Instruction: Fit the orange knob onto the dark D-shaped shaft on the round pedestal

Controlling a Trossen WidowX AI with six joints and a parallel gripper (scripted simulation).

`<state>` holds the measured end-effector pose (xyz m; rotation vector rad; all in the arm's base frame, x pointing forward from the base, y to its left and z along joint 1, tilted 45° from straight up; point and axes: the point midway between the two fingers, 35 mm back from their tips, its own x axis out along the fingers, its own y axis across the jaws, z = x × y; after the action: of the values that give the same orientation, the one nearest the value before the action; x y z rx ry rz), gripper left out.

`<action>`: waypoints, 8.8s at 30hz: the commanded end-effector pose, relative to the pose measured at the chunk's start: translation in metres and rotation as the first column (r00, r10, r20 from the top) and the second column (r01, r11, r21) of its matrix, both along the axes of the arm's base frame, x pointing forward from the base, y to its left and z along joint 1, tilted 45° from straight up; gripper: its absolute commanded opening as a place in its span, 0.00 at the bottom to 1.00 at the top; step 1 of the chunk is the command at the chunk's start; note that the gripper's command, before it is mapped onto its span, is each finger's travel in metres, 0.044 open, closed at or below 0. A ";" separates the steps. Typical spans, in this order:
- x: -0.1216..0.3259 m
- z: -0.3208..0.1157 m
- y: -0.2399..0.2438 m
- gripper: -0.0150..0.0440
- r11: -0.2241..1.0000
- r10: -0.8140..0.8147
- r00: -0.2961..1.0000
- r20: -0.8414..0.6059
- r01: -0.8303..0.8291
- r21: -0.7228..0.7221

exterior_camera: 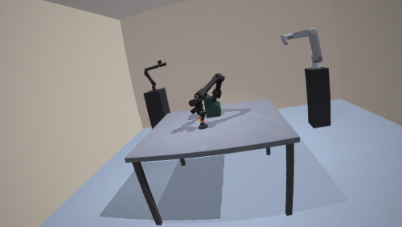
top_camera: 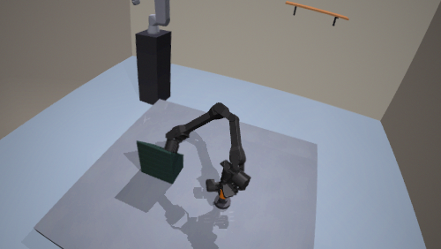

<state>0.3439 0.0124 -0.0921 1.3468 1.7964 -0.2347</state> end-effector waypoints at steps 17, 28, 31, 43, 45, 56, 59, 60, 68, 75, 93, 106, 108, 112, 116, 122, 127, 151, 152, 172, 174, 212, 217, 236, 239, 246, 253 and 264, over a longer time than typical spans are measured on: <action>0.004 0.001 -0.001 0.25 1.000 -0.006 1.000 0.009 0.006 -0.001; 0.001 0.004 -0.002 0.25 1.000 -0.006 1.000 0.008 0.006 -0.001; 0.002 0.004 -0.002 0.25 1.000 -0.006 1.000 0.008 0.006 -0.001; 0.003 -0.001 0.001 0.25 1.000 -0.006 1.000 0.009 0.006 -0.001; 0.003 -0.001 0.000 0.25 1.000 -0.006 1.000 0.009 0.006 -0.001; 0.001 0.003 -0.002 0.25 1.000 -0.006 1.000 0.008 0.006 -0.001; 0.001 0.004 -0.002 0.25 1.000 -0.012 1.000 0.002 0.012 -0.002; 0.001 0.004 -0.002 0.25 1.000 -0.024 1.000 -0.009 0.024 -0.003; 0.002 0.004 -0.003 0.25 0.988 -0.156 0.978 -0.135 0.155 -0.022; 0.003 0.000 -0.002 0.25 0.988 -0.156 0.978 -0.135 0.155 -0.022; 0.003 0.003 -0.003 0.25 0.985 -0.174 0.973 -0.152 0.172 -0.026; 0.000 0.005 -0.002 0.25 0.953 -0.301 0.914 -0.272 0.295 -0.063; 0.001 0.004 -0.002 0.25 0.953 -0.301 0.914 -0.272 0.295 -0.063; 0.002 0.002 -0.001 0.25 0.953 -0.301 0.914 -0.271 0.295 -0.063; 0.004 0.001 -0.002 0.25 0.953 -0.301 0.914 -0.271 0.295 -0.063; 0.004 0.004 -0.002 0.25 0.953 -0.301 0.914 -0.271 0.295 -0.063; 0.004 0.003 -0.001 0.25 0.953 -0.301 0.914 -0.271 0.295 -0.063; 0.002 -0.001 0.000 0.25 0.953 -0.301 0.914 -0.271 0.295 -0.063; 0.002 -0.001 0.000 0.25 0.953 -0.301 0.914 -0.271 0.295 -0.063; 0.002 0.005 -0.001 0.25 0.902 -0.428 0.816 -0.389 0.415 -0.120; 0.002 0.004 -0.001 0.25 0.899 -0.434 0.810 -0.394 0.421 -0.124; 0.004 -0.001 -0.001 0.25 0.826 -0.550 0.671 -0.498 0.527 -0.200; 0.005 -0.002 -0.001 0.25 0.826 -0.550 0.671 -0.498 0.527 -0.200; 0.000 0.006 -0.002 0.25 0.738 -0.643 0.502 -0.578 0.610 -0.291; 0.001 0.005 -0.002 0.25 0.738 -0.643 0.502 -0.578 0.610 -0.291; 0.003 0.002 -0.001 0.25 0.738 -0.643 0.502 -0.578 0.610 -0.290; 0.004 -0.001 0.001 0.25 0.738 -0.643 0.502 -0.578 0.610 -0.290; 0.004 0.004 -0.001 0.25 0.738 -0.643 0.502 -0.578 0.610 -0.290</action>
<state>0.3460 0.0124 -0.0919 2.0157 1.6944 -1.3040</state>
